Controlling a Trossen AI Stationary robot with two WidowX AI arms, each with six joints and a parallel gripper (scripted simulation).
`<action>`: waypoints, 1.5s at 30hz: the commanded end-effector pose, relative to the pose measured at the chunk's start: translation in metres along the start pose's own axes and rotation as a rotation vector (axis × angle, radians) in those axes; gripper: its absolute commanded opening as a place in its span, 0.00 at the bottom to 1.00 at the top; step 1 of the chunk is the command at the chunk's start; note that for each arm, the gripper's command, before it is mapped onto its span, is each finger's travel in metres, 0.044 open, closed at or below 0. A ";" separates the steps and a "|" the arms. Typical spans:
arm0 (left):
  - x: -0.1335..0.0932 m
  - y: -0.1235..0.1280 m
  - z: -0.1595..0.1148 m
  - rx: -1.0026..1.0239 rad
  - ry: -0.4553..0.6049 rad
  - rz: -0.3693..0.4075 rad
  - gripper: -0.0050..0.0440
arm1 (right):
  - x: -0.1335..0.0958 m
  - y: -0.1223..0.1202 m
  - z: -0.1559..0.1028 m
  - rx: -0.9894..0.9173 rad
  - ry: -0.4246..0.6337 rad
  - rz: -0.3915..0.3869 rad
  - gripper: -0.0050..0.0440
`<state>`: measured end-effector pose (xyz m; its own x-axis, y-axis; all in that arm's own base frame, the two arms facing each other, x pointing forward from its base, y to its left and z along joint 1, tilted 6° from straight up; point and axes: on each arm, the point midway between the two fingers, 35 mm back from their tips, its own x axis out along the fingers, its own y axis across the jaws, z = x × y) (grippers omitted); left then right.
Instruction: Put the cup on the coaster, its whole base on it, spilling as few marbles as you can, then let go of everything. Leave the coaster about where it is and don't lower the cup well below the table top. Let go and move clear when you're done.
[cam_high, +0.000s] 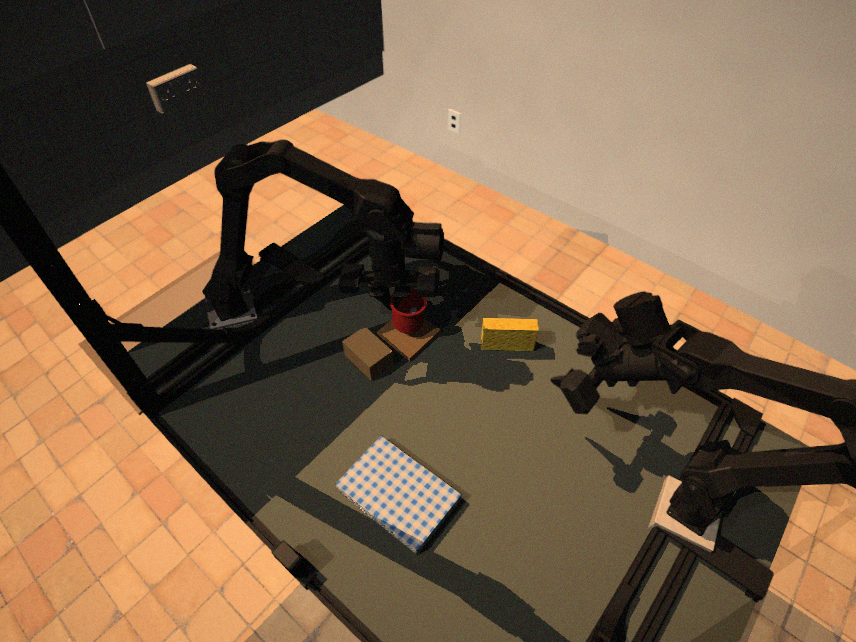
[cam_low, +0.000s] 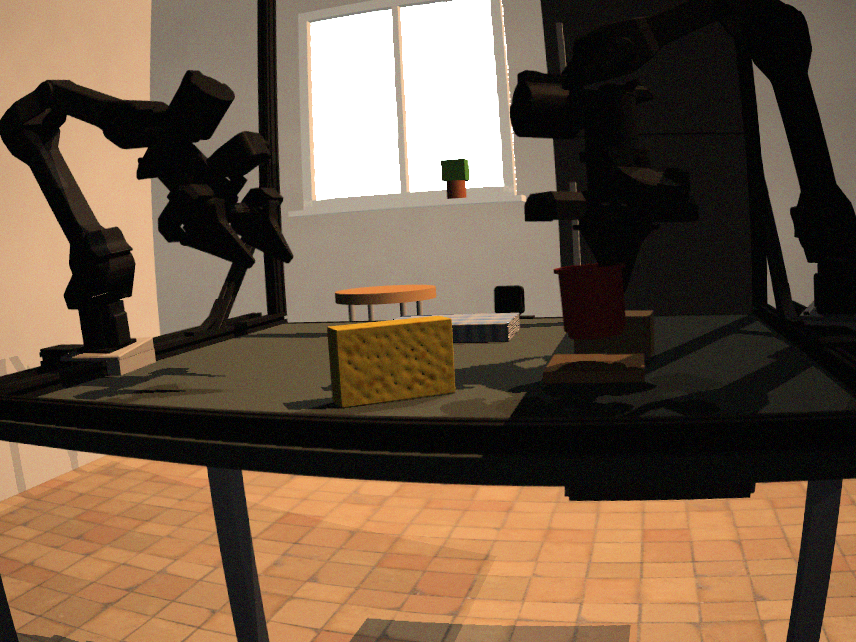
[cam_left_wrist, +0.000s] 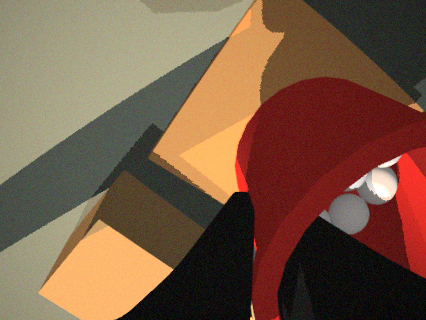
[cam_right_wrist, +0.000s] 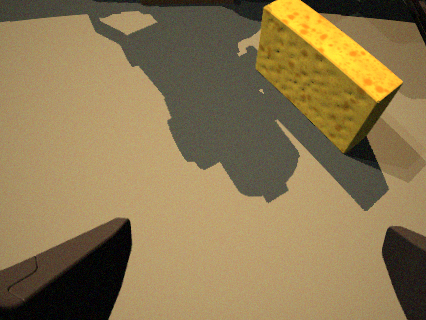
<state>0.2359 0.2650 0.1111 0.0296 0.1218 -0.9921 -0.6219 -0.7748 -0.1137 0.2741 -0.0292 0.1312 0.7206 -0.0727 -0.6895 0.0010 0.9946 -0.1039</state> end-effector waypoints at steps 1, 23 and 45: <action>0.012 0.002 -0.001 0.003 0.003 0.021 0.10 | 0.000 0.000 0.000 0.000 0.000 0.000 0.92; 0.042 0.005 -0.001 0.003 0.003 0.021 0.10 | 0.000 0.000 0.000 0.000 0.000 0.000 0.92; 0.030 -0.002 -0.001 0.000 0.005 -0.017 0.10 | 0.000 0.000 0.000 0.000 0.000 0.000 0.92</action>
<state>0.2386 0.2696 0.0820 0.0441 0.1322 -0.9902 -0.6210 -0.7728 -0.1308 0.2741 -0.0292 0.1312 0.7206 -0.0727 -0.6895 0.0010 0.9946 -0.1039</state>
